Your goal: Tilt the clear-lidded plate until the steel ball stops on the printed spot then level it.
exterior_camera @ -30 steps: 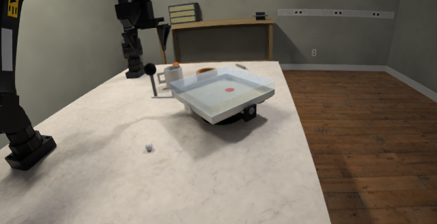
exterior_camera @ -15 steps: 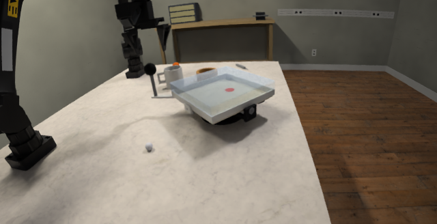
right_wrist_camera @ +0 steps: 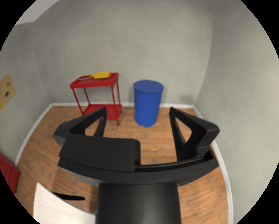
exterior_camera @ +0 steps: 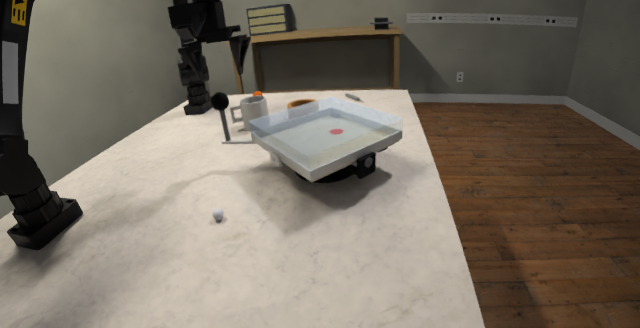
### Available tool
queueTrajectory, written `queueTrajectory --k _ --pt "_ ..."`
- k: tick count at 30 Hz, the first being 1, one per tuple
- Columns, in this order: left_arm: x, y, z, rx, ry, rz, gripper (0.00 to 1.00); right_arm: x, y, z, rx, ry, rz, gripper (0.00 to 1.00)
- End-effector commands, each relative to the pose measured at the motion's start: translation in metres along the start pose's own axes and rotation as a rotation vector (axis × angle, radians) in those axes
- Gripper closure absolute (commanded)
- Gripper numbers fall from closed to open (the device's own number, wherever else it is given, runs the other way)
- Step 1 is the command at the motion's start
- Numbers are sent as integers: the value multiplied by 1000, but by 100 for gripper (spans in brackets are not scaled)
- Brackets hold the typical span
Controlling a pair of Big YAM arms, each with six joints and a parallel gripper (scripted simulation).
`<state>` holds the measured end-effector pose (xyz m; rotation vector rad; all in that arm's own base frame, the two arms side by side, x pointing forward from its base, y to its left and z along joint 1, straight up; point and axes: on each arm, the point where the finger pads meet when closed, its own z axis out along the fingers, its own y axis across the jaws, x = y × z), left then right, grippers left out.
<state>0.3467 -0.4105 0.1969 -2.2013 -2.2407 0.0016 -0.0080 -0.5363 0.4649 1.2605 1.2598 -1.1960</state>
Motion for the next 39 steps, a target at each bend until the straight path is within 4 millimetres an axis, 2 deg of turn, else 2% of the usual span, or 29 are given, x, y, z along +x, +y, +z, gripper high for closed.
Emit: queueTrajectory --k 1,16,17,28,32,36,39 --pt "-7 5 -39 -48 -54 16 0 -36 -8 6 15 -65 13 0" --pt "-7 5 -39 -48 -54 16 0 -36 -8 6 15 -65 13 0" --pt "-7 5 -39 -48 -54 16 43 -36 -8 6 15 -65 13 0" --pt "-4 1 -30 -35 -39 18 43 -36 -8 6 15 -65 13 0" --pt "0 -5 -18 -20 -21 20 43 -36 -8 6 15 -65 13 0" --pt "-7 -4 -17 -34 -38 20 43 -36 -8 6 15 -65 13 0" --pt "-6 -6 -8 -23 -26 16 43 -36 -8 6 15 -65 13 0"
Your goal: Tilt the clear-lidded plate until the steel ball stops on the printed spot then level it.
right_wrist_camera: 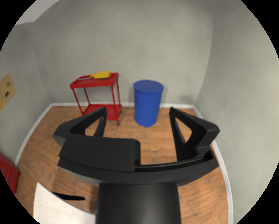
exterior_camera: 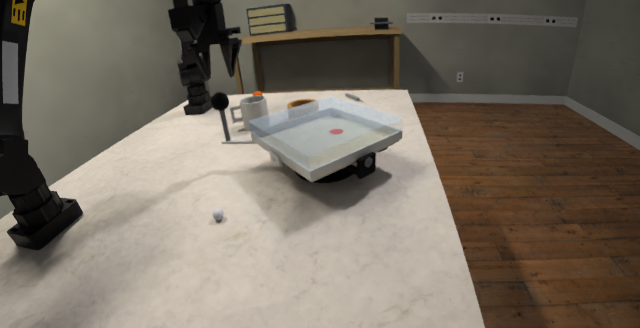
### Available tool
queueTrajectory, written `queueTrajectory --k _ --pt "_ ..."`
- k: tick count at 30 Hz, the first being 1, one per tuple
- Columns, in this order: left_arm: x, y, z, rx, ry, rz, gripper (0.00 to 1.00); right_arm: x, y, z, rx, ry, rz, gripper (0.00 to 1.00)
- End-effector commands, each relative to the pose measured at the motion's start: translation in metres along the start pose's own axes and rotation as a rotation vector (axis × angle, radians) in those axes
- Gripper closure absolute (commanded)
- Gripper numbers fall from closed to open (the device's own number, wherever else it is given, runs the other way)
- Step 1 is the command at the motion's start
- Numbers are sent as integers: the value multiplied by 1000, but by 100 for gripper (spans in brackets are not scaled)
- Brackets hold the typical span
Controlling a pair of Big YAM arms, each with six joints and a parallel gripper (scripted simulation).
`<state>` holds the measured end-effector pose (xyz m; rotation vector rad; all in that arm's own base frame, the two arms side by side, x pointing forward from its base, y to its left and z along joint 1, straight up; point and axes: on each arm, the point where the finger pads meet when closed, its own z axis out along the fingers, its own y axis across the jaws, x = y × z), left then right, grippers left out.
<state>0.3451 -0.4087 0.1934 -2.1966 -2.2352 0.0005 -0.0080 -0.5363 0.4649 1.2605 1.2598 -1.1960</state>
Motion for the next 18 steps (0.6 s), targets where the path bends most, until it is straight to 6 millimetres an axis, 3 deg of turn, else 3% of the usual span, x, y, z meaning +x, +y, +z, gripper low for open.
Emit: queueTrajectory --k 1,14,18 --pt "-9 -3 -11 -30 -34 14 43 -36 -8 6 15 -65 13 0" --pt "-12 -5 17 -6 -4 4 43 -36 -8 6 15 -65 13 0" --pt "-17 -2 14 -18 -19 4 43 -36 -8 6 15 -65 13 0"
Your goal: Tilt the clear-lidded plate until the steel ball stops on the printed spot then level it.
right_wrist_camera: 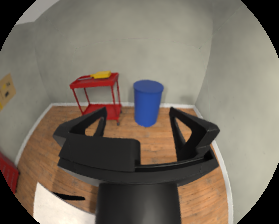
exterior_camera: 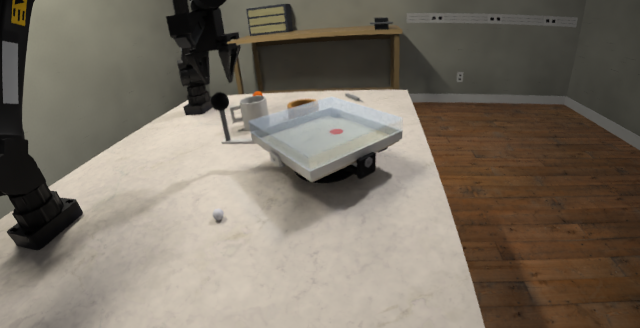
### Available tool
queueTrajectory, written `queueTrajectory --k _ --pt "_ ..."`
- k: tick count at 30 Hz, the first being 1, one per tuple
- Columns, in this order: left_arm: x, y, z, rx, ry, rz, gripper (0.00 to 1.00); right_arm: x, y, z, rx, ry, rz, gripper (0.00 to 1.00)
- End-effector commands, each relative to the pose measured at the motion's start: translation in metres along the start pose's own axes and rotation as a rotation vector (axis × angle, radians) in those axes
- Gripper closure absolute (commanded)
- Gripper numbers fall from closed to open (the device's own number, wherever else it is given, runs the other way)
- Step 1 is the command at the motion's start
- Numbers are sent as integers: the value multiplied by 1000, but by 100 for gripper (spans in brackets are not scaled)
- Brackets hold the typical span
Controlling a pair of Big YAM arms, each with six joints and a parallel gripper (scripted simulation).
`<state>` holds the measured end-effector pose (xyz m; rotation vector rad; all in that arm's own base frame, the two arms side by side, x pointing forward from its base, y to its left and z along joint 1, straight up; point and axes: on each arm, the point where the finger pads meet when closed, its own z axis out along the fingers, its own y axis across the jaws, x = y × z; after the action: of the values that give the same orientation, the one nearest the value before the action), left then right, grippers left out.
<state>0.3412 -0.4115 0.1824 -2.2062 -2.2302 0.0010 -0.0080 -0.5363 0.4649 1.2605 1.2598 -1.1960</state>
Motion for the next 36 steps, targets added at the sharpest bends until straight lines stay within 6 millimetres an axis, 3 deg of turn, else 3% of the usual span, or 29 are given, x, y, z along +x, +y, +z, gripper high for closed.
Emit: queueTrajectory --k 1,5,6,12,36 --pt "-11 -1 9 -7 -6 -2 43 -36 -8 6 15 -65 13 0" --pt "-11 -2 12 -4 -2 -2 43 -36 -8 6 15 -65 13 0" --pt "-25 9 -10 -41 -49 -3 43 -36 -8 6 15 -65 13 0" --pt "-13 -2 14 -8 -7 -2 43 -36 -8 6 15 -65 13 0" --pt "-17 1 11 -17 -19 -3 43 -36 -8 6 15 -65 13 0"
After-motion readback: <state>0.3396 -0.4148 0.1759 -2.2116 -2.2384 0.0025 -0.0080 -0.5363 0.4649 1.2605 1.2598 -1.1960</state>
